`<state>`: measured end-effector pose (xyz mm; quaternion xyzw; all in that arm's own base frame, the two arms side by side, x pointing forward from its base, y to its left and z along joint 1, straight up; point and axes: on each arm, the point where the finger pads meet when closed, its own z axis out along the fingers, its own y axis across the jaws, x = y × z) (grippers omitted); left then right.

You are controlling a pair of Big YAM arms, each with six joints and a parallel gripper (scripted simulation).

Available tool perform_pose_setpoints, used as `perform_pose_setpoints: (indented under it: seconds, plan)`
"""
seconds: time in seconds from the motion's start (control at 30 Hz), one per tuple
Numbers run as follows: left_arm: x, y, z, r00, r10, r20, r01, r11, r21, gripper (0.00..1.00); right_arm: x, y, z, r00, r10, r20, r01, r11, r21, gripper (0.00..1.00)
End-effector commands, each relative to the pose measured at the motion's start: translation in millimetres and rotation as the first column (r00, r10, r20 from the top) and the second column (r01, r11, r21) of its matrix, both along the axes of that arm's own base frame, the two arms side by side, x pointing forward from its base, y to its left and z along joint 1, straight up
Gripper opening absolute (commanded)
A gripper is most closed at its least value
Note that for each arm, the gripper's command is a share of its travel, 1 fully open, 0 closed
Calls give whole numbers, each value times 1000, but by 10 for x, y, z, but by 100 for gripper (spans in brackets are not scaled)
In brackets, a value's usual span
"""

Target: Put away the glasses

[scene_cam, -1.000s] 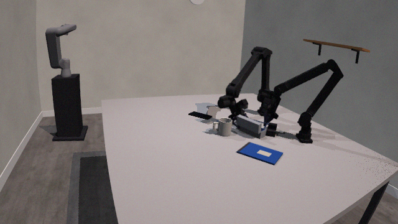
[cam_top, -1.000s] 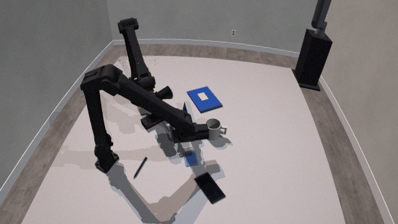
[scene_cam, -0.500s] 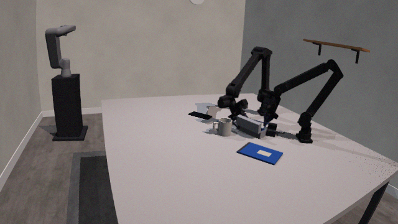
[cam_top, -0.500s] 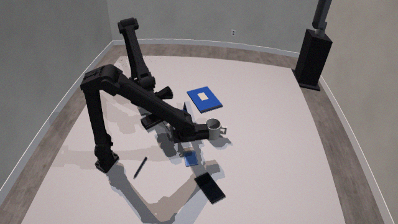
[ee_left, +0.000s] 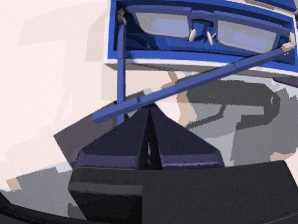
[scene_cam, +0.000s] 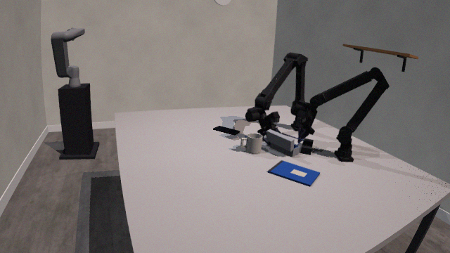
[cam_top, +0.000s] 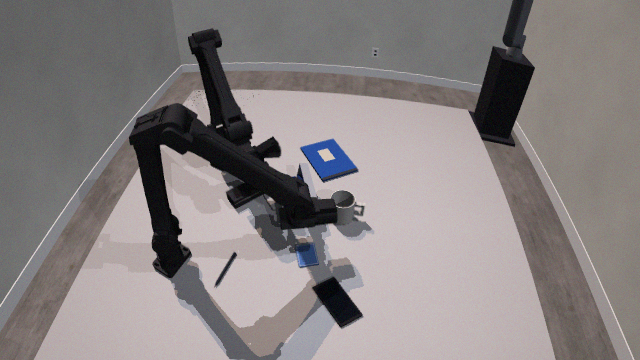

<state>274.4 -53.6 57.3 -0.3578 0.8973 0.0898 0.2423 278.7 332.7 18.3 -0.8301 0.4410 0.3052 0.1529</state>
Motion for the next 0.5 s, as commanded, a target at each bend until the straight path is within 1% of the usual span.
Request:
perform_pose_setpoints:
  seconds: [0.0, 0.17, 0.2, 0.23, 0.47]
  plan:
    - [-155, 322, -241, 998, 24, -66, -20, 998, 65, 0, -144, -118, -137, 998, 62, -21, -62, 998, -16, 57]
    - [-148, 340, -235, 998, 24, -66, -19, 998, 64, 0, -150, -111, -134, 998, 63, -23, -64, 998, -14, 57]
    - [-135, 344, -224, 998, 24, -65, -20, 998, 64, 0, -133, -86, -69, 998, 66, -7, -66, 998, -3, 57]
    - [-145, 358, -234, 997, 24, -67, -20, 998, 64, 0, -165, -100, -134, 997, 67, -23, -68, 998, -14, 57]
    - [-107, 411, -207, 998, 25, -64, -21, 998, 62, 0, -175, -93, -134, 997, 70, -23, -71, 997, -14, 57]
